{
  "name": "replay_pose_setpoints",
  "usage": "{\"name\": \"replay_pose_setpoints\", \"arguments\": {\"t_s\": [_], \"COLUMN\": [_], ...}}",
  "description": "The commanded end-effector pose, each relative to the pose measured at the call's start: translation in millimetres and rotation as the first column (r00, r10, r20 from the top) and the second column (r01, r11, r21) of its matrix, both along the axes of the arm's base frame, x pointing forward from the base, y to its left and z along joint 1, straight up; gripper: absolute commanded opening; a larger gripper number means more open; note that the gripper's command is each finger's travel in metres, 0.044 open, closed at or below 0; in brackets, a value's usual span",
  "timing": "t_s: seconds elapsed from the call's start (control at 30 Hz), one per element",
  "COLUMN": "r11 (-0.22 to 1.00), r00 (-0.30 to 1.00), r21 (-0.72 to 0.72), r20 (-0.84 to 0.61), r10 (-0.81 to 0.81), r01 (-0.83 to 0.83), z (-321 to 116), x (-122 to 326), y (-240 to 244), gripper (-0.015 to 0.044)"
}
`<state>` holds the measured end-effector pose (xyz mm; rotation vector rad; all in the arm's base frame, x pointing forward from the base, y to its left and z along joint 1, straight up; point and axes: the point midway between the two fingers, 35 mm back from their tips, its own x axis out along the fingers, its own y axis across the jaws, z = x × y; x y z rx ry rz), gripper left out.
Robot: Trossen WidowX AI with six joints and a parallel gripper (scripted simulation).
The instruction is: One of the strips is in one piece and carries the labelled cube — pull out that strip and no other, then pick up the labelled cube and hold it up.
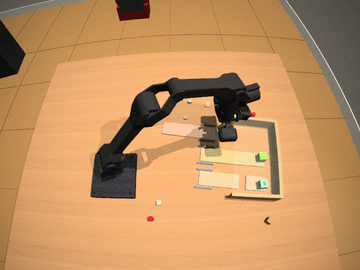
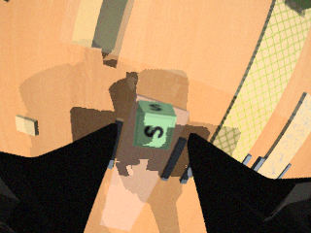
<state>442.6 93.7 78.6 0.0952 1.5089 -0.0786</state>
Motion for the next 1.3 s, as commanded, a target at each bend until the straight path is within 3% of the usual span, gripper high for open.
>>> {"name": "replay_pose_setpoints", "arguments": {"t_s": [0.0,0.9,1.03,1.27], "r11": [1.000,1.000,1.000,1.000], "r00": [1.000,1.000,1.000,1.000], "r21": [-0.001,-0.001,-0.001,-0.001], "r20": [-0.013,-0.013,-0.007,-0.007], "r10": [0.003,0.003,0.000,0.000], "r01": [-0.003,-0.003,0.000,0.000], "z": [-11.3,-34.9,-32.5,-32.5], "x": [-1.9,-1.9,-0.4,-0.4], "y": [-0.3,-0.3,-0.2,-0.2], "gripper": [0.0250,0.0250,0.0145,0.0098]}}
